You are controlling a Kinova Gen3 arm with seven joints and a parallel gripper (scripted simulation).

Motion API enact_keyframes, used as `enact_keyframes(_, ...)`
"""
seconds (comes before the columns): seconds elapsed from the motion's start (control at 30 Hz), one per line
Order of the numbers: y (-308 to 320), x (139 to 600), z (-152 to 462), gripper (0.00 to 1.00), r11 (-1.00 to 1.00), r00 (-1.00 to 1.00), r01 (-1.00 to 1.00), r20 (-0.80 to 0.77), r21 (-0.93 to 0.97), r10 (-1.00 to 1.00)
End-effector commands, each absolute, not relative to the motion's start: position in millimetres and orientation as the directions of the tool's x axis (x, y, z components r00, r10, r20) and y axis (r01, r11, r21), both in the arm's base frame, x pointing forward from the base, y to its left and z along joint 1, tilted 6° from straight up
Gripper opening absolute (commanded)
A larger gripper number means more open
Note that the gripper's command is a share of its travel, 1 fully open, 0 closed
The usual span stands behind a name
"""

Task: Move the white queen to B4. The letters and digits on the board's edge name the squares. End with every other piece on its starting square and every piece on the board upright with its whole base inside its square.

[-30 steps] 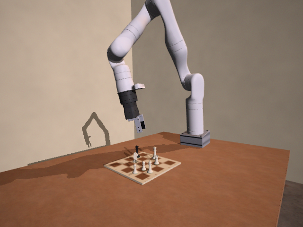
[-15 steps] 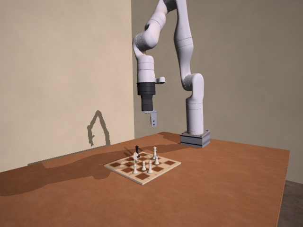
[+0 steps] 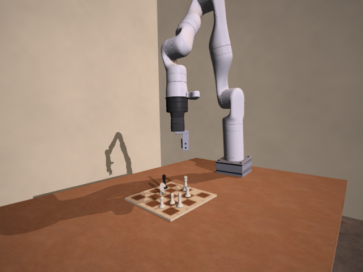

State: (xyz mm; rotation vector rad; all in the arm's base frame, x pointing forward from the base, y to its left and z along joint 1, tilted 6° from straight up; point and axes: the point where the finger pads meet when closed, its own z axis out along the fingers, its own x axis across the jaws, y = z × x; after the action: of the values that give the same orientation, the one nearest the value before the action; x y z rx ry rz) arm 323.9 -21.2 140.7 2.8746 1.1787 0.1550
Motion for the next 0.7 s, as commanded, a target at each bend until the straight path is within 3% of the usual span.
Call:
enact_keyframes(0.0, -21.3, 324.4, 141.2, 1.00, -0.712, 0.708, 0.698, 0.081, 0.068, 0.702)
enact_keyframes(0.67, -19.9, 324.5, 140.5, 1.00, -0.737, 0.732, 0.673, 0.084, 0.063, 0.676)
